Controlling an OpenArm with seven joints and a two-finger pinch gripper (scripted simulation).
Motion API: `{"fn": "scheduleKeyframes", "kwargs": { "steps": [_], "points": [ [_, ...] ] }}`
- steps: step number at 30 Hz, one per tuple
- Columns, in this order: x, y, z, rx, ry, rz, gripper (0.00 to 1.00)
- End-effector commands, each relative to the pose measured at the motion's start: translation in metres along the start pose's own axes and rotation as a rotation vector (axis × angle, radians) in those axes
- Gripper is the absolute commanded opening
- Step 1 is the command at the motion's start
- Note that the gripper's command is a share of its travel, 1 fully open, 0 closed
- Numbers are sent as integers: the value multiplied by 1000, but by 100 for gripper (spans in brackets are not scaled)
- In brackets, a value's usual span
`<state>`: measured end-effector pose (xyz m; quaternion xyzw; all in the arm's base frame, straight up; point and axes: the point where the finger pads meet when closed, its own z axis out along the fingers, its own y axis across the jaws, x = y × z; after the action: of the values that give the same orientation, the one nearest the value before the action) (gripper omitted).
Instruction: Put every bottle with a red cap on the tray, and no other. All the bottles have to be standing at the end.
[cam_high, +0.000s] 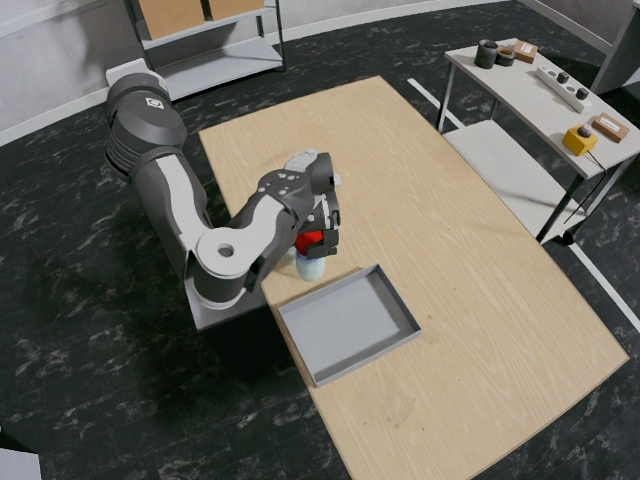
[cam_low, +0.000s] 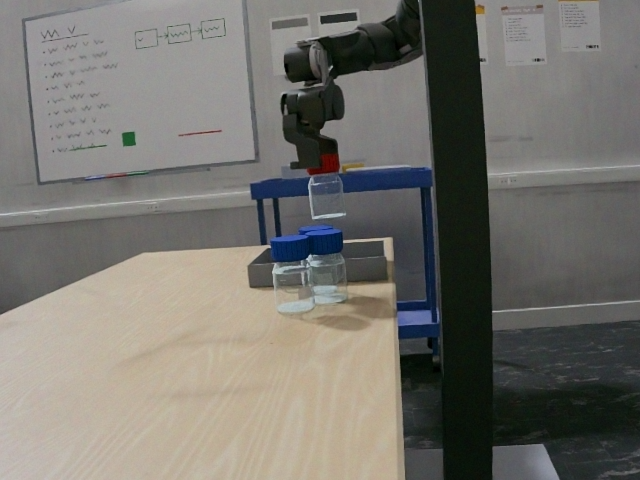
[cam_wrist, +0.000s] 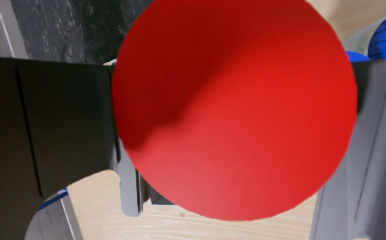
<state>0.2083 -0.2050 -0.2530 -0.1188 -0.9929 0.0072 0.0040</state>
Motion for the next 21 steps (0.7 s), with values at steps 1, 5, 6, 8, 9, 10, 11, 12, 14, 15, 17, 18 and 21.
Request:
{"fn": "scheduleKeyframes", "kwargs": {
  "steps": [1,5,6,8,9,10,11,12,14,15,17,18,21],
  "points": [
    [-1,0,-1,0,-4,6,0],
    [-1,0,-1,0,-4,28,0],
    [-1,0,-1,0,-4,36,0],
    [-1,0,-1,-1,-4,56,0],
    [-1,0,-1,-1,-4,68,0],
    [-1,0,-1,-1,-4,81,0],
    [-1,0,-1,-1,-4,95,0],
    [-1,0,-1,-1,-4,110,0],
    [-1,0,-1,-2,-4,161,0],
    [-1,0,-1,-2,-4,161,0],
    [-1,0,-1,-2,-4,199,0],
    [-1,0,-1,-2,-4,218,0],
    [-1,0,-1,-3,-3,275,0]
  ]
}}
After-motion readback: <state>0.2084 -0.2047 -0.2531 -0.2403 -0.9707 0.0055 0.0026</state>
